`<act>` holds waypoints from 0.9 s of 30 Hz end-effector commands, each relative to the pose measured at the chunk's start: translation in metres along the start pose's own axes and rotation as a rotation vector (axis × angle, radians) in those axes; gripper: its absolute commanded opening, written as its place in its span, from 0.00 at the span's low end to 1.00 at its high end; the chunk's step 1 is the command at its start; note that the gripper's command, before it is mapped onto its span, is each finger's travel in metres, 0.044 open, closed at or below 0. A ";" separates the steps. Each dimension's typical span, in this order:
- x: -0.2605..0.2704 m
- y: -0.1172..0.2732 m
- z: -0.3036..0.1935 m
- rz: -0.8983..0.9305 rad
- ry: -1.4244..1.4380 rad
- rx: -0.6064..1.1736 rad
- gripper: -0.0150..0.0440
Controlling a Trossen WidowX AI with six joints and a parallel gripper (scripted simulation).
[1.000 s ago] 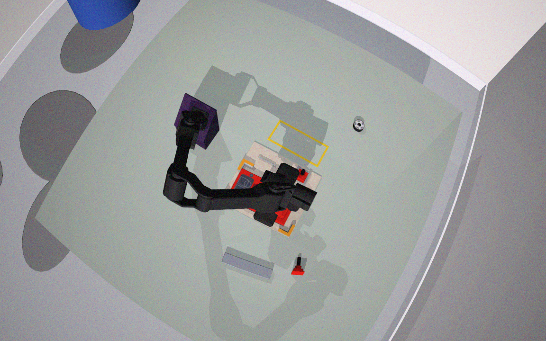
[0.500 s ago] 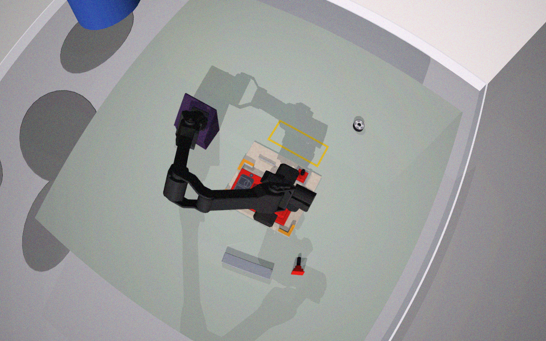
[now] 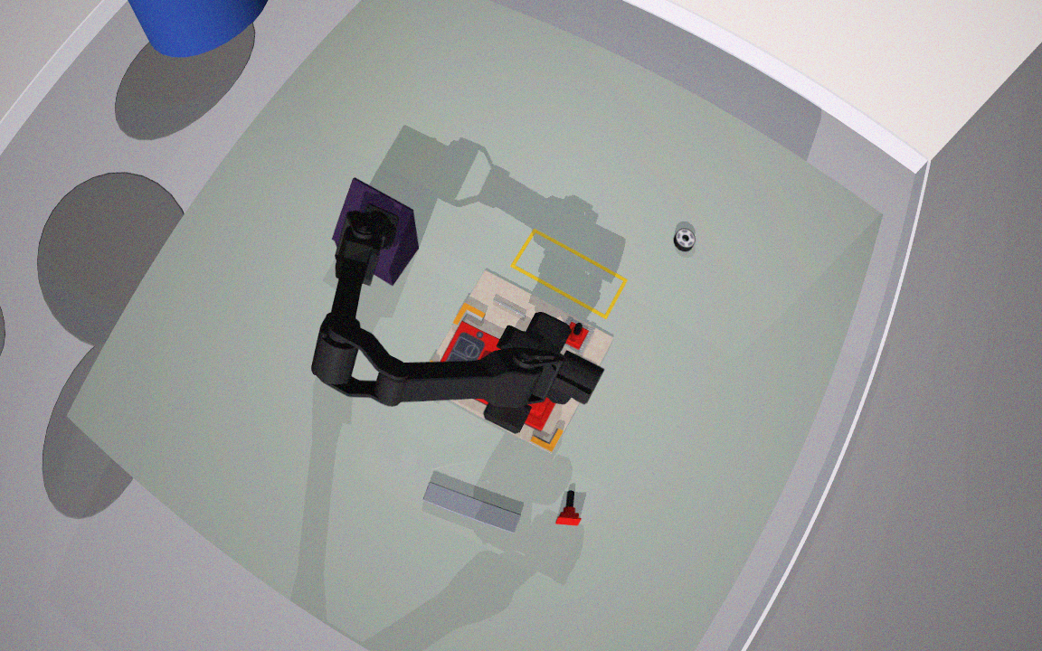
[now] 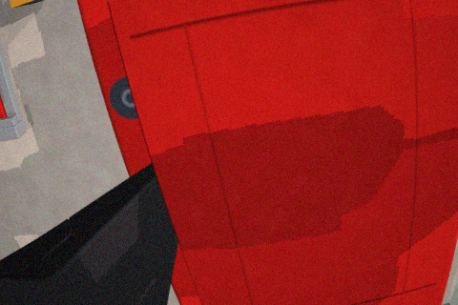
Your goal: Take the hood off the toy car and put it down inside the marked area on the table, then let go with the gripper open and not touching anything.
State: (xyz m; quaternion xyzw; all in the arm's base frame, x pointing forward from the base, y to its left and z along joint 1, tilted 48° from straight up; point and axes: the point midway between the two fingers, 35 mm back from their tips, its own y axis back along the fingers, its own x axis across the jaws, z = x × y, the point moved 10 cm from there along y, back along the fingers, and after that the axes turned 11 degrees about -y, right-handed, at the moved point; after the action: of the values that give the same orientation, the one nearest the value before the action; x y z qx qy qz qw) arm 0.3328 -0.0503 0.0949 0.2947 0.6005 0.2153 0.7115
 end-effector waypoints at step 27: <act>0.000 0.019 0.001 0.001 -0.002 0.000 0.25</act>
State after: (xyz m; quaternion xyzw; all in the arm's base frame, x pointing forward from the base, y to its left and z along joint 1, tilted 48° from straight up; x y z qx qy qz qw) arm 0.3332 -0.0379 0.1048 0.2937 0.6035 0.2151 0.7094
